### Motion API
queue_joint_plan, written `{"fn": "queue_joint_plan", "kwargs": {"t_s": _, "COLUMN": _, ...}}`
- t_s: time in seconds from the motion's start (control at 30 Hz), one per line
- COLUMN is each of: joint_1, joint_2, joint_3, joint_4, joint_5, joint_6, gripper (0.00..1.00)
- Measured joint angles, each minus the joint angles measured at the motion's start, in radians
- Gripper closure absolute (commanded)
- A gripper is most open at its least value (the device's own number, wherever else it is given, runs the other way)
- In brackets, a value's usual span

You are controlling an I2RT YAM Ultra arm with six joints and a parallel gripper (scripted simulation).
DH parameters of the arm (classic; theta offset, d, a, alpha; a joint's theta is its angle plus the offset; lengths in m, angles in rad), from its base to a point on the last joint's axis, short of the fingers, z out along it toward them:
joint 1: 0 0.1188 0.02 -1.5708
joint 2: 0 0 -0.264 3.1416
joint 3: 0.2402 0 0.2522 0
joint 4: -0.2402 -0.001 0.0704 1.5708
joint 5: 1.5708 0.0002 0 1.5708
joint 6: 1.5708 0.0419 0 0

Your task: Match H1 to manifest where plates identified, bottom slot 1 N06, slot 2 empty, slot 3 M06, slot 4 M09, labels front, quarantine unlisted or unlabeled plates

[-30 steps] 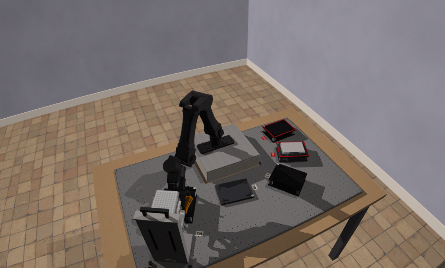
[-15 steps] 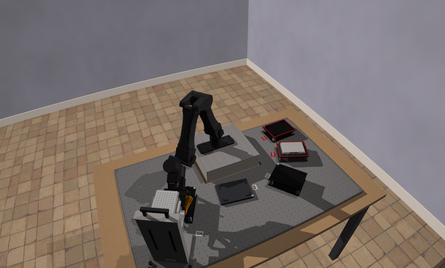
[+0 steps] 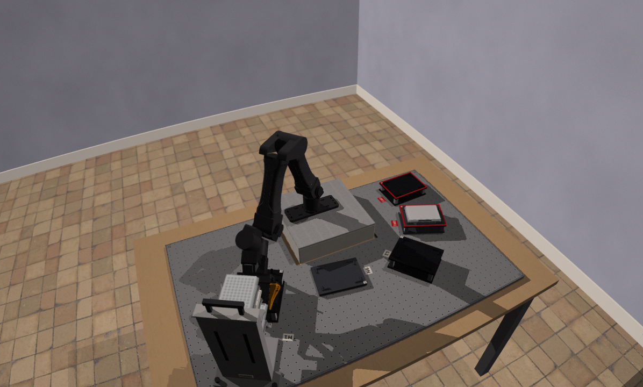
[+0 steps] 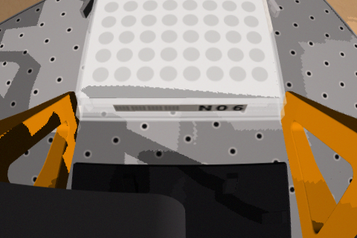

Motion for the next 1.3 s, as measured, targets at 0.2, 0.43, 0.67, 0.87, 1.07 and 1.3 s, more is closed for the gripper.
{"fn": "queue_joint_plan", "kwargs": {"t_s": 0.2, "joint_1": 0.000, "joint_2": 0.000, "joint_3": 0.000, "joint_4": 0.000, "joint_5": 0.000, "joint_6": 0.000, "gripper": 0.00}}
{"fn": "queue_joint_plan", "kwargs": {"t_s": 0.43, "joint_1": 0.000, "joint_2": 0.000, "joint_3": 0.000, "joint_4": 0.000, "joint_5": 0.000, "joint_6": 0.000, "gripper": 0.00}}
{"fn": "queue_joint_plan", "kwargs": {"t_s": 0.67, "joint_1": 0.000, "joint_2": 0.000, "joint_3": 0.000, "joint_4": 0.000, "joint_5": 0.000, "joint_6": 0.000, "gripper": 0.00}}
{"fn": "queue_joint_plan", "kwargs": {"t_s": 0.87, "joint_1": 0.000, "joint_2": 0.000, "joint_3": 0.000, "joint_4": 0.000, "joint_5": 0.000, "joint_6": 0.000, "gripper": 0.00}}
{"fn": "queue_joint_plan", "kwargs": {"t_s": 1.07, "joint_1": 0.000, "joint_2": 0.000, "joint_3": 0.000, "joint_4": 0.000, "joint_5": 0.000, "joint_6": 0.000, "gripper": 0.00}}
{"fn": "queue_joint_plan", "kwargs": {"t_s": 1.3, "joint_1": -0.009, "joint_2": -0.043, "joint_3": -0.027, "joint_4": -0.026, "joint_5": -0.002, "joint_6": -0.002, "gripper": 0.00}}
